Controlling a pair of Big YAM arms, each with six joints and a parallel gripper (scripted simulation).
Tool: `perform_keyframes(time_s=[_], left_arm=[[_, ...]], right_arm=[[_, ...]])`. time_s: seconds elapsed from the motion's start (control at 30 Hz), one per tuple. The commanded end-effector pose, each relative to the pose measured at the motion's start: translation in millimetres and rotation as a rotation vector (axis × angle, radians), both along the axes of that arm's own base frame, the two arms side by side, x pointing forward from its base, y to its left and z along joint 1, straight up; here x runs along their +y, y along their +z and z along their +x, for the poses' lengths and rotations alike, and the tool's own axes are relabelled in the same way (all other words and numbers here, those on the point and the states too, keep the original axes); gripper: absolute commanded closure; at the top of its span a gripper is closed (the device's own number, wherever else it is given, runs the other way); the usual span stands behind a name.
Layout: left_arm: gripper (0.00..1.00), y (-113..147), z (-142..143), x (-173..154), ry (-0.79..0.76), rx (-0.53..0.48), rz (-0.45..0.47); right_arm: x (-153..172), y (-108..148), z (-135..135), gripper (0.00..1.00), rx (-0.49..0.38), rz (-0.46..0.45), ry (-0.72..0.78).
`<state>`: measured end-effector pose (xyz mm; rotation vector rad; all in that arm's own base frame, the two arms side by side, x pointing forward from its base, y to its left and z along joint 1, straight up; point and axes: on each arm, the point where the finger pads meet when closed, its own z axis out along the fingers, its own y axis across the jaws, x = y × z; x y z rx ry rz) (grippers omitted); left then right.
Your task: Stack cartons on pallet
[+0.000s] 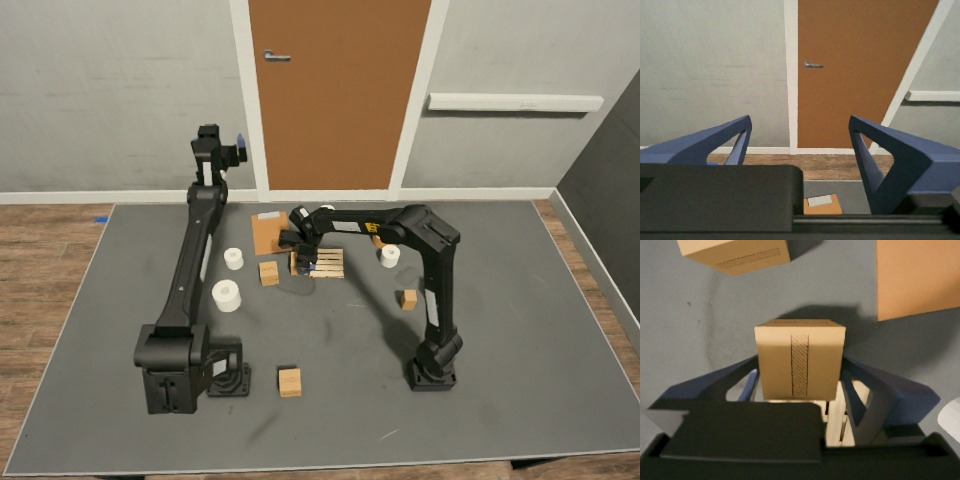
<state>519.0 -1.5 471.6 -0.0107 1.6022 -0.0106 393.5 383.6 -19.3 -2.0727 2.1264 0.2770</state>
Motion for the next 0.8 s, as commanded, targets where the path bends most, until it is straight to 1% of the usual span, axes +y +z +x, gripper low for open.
perform_keyframes(time_s=[0.0,0.13,0.17,0.27,0.63,0.67,0.7,0.73,0.77], left_arm=[[0.00,26.7,-0.8,1.0,0.000,-0.042,0.014],[0.00,26.7,-0.8,1.0,0.000,-0.042,0.014],[0.00,26.7,-0.8,1.0,0.000,-0.042,0.014],[0.00,26.7,-0.8,1.0,0.000,-0.042,0.014],[0.00,26.7,-0.8,1.0,0.000,-0.042,0.014],[0.00,26.7,-0.8,1.0,0.000,-0.042,0.014],[0.00,26.7,-0.8,1.0,0.000,-0.042,0.014],[0.00,26.7,-0.8,1.0,0.000,-0.042,0.014],[0.00,26.7,-0.8,1.0,0.000,-0.042,0.014]], right_arm=[[15.3,-3.3,8.6,0.17,-0.022,0.018,-0.004],[16.7,-9.1,8.7,0.17,-0.022,0.018,-0.004],[24.3,-2.3,17.7,0.17,-0.040,0.033,-0.005],[25.2,-6.7,17.9,0.17,-0.040,0.033,-0.005],[24.8,-6.1,18.6,0.17,-0.041,0.034,-0.005],[24.8,-6.1,18.6,0.24,-0.041,0.034,-0.005],[24.8,-6.1,18.6,0.24,-0.041,0.034,-0.005],[18.1,-3.4,11.5,0.24,-0.038,0.032,-0.005],[18.1,-3.4,11.5,0.28,-0.038,0.032,-0.005]])
